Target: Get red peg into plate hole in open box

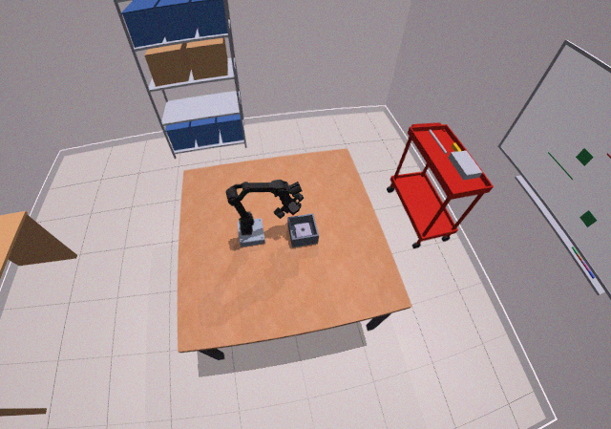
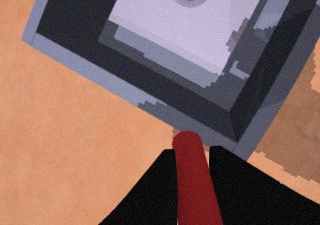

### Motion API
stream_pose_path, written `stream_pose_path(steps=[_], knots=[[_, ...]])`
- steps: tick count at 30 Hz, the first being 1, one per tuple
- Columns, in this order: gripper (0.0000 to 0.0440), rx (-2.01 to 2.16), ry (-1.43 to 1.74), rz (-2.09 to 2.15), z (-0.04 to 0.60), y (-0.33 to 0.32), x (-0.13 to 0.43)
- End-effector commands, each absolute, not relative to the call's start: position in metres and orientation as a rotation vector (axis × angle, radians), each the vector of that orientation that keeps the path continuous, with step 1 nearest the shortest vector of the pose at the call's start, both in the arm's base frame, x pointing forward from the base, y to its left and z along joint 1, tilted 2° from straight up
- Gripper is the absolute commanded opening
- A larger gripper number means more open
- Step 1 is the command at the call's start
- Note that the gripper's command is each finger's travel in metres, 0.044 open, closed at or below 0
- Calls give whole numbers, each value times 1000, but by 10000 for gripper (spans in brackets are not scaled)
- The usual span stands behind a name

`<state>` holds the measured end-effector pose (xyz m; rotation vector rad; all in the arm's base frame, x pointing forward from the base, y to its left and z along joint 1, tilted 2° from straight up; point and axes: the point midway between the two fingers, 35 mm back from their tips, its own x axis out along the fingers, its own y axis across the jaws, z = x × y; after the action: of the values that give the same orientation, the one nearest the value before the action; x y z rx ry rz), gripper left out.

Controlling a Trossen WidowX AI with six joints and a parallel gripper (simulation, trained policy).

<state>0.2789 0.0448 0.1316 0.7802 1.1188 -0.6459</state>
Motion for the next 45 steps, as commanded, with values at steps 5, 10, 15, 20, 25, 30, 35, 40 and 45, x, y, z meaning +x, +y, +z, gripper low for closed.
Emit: stream_pose_path(steps=[5,10,15,20,25,30,35,40,45], knots=[[0,807,1074,-683,132,20,300],[1,827,1059,-708,128,6,310],[4,847,1054,-728,122,-7,320],[9,864,1062,-744,114,-17,327],[12,875,1083,-757,103,-24,333],[11,873,1113,-769,88,-27,337],[92,851,1146,-777,73,-31,340],[154,819,1182,-783,65,-35,342],[231,809,1175,-772,67,-40,357]])
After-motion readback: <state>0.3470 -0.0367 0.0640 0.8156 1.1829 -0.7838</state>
